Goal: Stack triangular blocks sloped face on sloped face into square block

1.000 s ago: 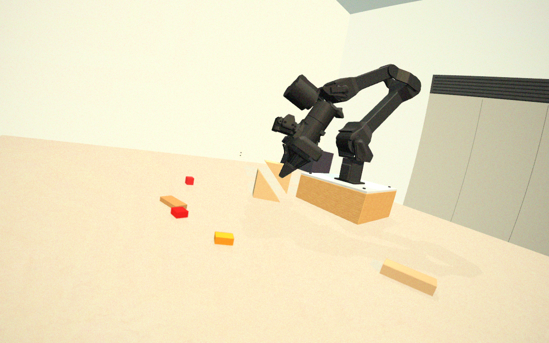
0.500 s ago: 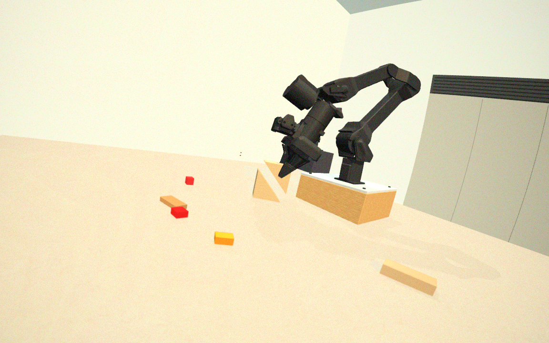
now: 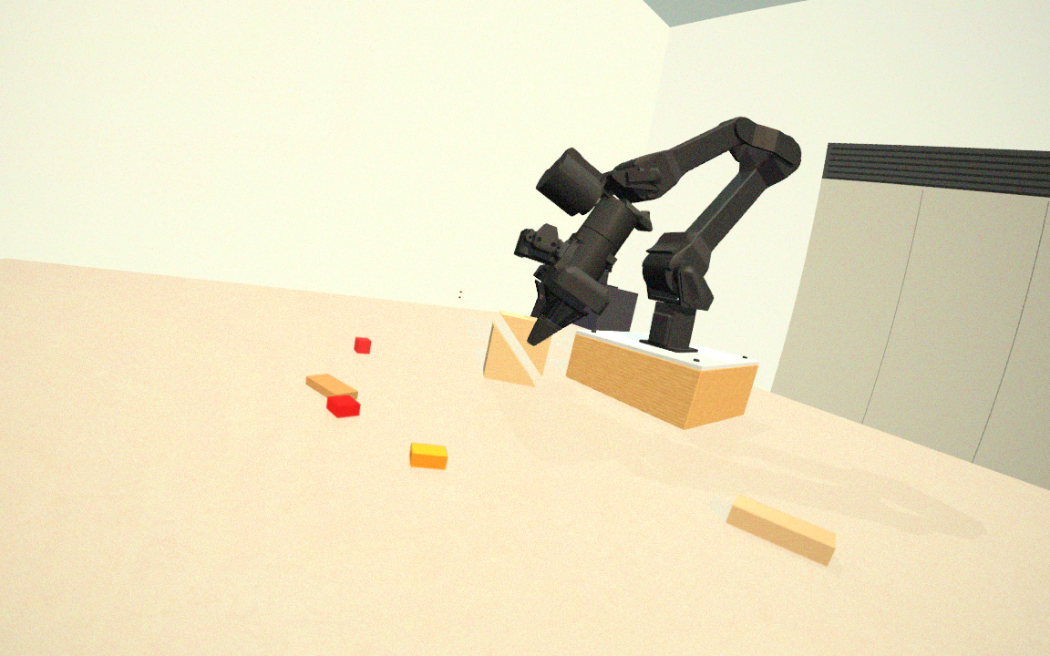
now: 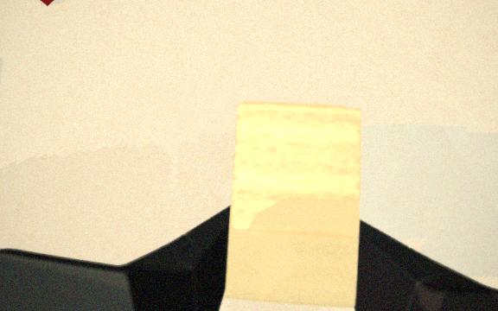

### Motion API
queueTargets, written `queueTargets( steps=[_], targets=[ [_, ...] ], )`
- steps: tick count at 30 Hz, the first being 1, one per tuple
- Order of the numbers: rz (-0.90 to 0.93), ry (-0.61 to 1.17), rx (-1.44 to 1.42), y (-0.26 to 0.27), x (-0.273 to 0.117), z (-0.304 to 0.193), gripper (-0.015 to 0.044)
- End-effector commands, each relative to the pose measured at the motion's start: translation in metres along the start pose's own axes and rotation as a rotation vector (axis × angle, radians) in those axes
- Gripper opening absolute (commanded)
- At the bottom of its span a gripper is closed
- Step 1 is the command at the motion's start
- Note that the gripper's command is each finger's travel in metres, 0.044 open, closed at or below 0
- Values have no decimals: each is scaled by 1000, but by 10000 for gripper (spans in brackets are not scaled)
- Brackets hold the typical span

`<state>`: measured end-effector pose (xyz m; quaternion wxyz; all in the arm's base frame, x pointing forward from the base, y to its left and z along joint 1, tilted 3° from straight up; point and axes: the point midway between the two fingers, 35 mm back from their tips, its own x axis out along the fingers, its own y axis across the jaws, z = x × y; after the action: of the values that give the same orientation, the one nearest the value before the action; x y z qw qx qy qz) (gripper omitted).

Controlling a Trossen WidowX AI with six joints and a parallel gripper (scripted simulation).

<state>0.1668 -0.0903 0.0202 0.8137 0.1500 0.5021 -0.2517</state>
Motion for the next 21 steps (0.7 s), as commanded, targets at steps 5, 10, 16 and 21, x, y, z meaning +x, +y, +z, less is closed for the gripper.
queueTargets(
  steps=[5, 10, 16, 21],
  targets=[
    [3, 1, -3, 0, 6, -1, 0],
    [4, 1, -3, 0, 9, -1, 0],
    [4, 1, -3, 0, 13, -1, 0],
    [4, 1, -3, 0, 14, -2, 0]
  ],
)
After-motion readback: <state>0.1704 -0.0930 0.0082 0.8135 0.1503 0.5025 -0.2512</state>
